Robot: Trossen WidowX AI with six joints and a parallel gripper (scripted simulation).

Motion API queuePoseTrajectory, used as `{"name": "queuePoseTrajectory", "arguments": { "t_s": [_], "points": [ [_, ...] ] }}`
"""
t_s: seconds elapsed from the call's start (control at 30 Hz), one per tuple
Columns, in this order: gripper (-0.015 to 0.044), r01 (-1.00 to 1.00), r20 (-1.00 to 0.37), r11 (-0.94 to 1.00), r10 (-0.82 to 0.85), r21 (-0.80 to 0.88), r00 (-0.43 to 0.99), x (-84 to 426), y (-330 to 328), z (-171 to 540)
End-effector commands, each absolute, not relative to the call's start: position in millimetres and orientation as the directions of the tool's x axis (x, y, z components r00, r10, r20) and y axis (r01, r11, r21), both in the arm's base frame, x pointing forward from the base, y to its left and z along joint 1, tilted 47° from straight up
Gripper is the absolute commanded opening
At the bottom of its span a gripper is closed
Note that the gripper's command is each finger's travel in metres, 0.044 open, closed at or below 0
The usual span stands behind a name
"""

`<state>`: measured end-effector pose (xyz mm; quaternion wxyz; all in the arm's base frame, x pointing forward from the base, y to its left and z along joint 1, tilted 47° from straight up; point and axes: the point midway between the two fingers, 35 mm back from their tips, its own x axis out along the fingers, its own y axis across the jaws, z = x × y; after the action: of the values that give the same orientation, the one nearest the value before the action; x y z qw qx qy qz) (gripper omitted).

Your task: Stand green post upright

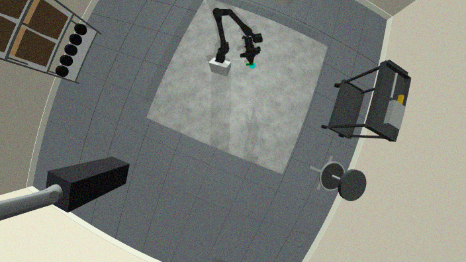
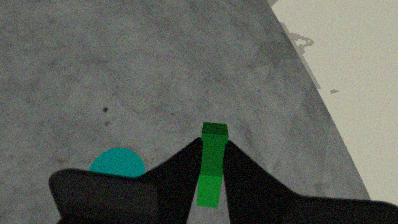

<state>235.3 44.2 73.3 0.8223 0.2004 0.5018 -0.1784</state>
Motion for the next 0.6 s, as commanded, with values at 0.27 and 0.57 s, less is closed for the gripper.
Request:
{"name": "queuePoseTrajectory", "arguments": {
  "t_s": [0.27,0.57],
  "points": [
    [0.0023,0.515,-0.86,0.84,-0.13,0.169,0.494,235.3,43.5,75.5],
    [0.0023,0.526,-0.829,0.829,-0.151,0.191,0.539,236.0,44.2,78.3]
  ]
}}
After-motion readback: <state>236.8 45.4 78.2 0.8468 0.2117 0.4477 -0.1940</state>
